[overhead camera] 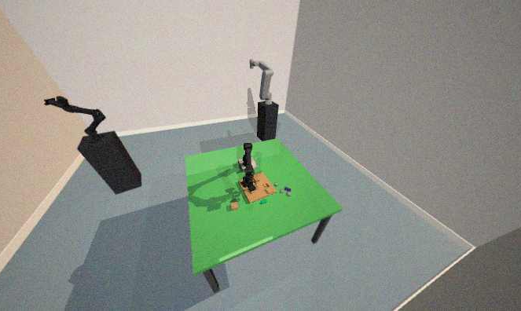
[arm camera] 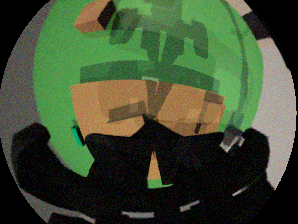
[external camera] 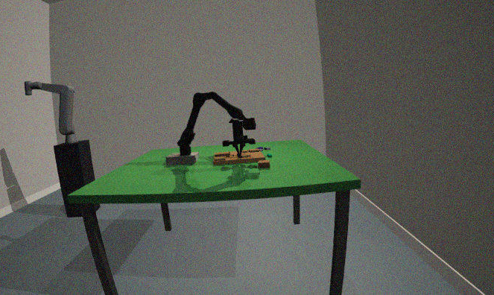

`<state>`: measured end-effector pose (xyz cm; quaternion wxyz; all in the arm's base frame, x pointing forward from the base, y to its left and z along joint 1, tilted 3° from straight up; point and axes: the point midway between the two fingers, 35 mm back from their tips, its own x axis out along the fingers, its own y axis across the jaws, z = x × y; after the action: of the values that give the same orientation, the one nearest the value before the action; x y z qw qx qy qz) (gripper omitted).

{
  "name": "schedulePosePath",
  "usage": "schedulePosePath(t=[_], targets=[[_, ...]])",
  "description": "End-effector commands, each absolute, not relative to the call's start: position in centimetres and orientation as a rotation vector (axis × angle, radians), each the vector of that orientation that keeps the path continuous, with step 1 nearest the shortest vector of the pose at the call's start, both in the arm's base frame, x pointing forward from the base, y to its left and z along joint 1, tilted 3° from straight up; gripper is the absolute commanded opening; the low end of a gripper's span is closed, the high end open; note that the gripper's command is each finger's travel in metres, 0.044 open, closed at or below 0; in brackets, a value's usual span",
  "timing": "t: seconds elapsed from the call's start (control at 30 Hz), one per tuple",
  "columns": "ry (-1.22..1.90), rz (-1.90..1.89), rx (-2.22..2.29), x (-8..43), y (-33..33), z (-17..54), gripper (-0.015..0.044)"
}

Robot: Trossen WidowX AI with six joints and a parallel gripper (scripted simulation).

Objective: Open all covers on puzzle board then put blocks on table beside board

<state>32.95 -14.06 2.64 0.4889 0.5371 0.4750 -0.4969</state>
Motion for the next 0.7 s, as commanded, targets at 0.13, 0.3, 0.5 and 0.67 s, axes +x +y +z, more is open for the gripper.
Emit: schedulePosePath(t=[0.13, 0.3, 0.5, 0.67], targets=[[1.152, -1.211, 1.309, 34.0, -14.2, 2.7, 0.0], [1.152, -1.21, 1.309, 34.7, -14.3, 2.7, 0.0], [1.151, -1.21, 1.309, 35.1, -14.3, 2.7, 0.0], [1.151, -1.209, 1.31, 35.7, -14.2, 2.8, 0.0]])
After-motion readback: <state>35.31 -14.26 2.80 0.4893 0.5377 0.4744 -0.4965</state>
